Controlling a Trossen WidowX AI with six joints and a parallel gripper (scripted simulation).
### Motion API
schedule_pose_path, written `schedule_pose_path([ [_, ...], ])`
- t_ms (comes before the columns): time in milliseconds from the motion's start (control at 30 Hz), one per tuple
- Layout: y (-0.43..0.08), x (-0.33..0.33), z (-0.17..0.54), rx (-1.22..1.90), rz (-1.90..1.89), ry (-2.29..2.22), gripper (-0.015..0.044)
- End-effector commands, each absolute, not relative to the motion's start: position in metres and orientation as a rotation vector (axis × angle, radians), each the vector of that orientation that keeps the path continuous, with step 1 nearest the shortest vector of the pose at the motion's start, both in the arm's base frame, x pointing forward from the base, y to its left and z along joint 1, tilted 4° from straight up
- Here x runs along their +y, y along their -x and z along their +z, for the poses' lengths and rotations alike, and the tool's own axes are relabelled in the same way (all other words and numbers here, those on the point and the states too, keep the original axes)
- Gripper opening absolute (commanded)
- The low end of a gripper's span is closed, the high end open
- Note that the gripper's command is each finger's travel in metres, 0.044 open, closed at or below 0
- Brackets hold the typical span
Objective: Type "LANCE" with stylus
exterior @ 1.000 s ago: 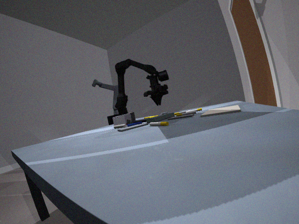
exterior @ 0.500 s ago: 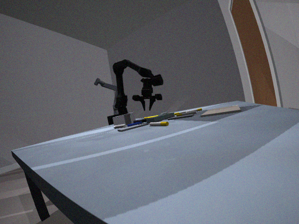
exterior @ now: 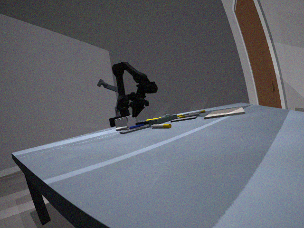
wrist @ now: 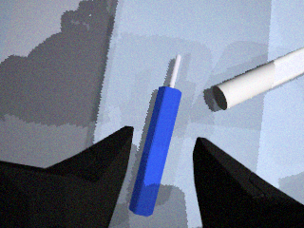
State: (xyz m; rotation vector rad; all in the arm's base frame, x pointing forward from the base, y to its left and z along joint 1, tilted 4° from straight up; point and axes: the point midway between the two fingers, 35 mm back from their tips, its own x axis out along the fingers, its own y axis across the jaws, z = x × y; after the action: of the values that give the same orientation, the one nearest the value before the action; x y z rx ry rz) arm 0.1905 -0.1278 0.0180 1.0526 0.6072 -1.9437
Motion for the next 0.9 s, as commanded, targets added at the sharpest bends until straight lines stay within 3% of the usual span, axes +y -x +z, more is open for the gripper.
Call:
schedule_pose_path([
  [0, -0.181, -0.134, 0.017, 0.5, -2.01, -1.083, 0.015],
  [867, -0.179, -0.134, 0.004, 0.5, -2.011, -1.083, 0.015],
])
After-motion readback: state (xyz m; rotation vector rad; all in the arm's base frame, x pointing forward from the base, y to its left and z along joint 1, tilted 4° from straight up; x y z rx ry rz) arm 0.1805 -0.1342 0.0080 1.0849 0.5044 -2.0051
